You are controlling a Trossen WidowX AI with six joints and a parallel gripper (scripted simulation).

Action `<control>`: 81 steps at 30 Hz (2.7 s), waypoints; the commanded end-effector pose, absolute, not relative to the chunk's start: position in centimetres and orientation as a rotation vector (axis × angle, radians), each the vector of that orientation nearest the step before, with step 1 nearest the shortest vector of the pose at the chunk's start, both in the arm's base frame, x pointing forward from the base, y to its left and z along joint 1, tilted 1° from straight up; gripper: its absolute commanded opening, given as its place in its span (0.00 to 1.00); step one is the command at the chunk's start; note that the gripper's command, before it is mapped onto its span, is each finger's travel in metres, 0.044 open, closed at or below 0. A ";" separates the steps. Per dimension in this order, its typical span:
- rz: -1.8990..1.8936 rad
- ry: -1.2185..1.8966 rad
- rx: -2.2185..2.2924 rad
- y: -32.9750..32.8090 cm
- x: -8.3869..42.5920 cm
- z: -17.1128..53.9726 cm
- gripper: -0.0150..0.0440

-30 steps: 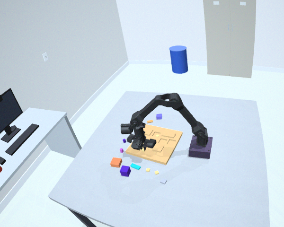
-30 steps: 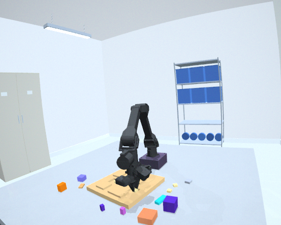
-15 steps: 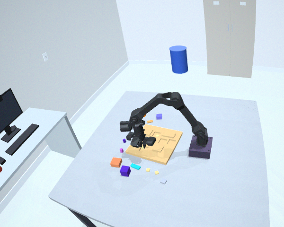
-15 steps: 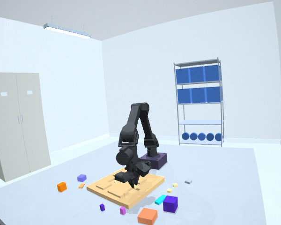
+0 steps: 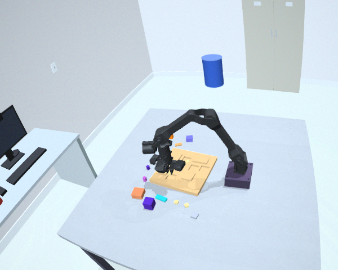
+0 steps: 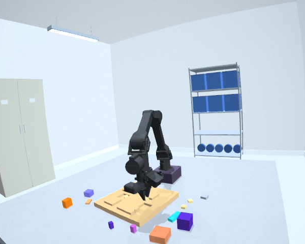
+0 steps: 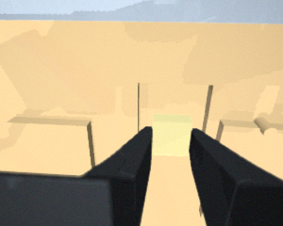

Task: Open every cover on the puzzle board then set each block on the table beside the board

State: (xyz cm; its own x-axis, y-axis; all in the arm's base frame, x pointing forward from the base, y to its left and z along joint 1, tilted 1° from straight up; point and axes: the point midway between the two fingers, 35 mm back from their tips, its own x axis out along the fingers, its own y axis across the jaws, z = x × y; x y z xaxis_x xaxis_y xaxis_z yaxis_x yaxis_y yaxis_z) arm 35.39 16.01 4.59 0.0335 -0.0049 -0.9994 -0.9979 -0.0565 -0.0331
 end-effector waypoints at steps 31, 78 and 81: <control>1.214 1.150 -1.271 11.6 36.2 9.8 0.39; 1.208 1.164 -1.283 -6.7 33.7 9.9 0.39; 1.208 1.165 -1.283 -7.8 33.2 9.9 0.39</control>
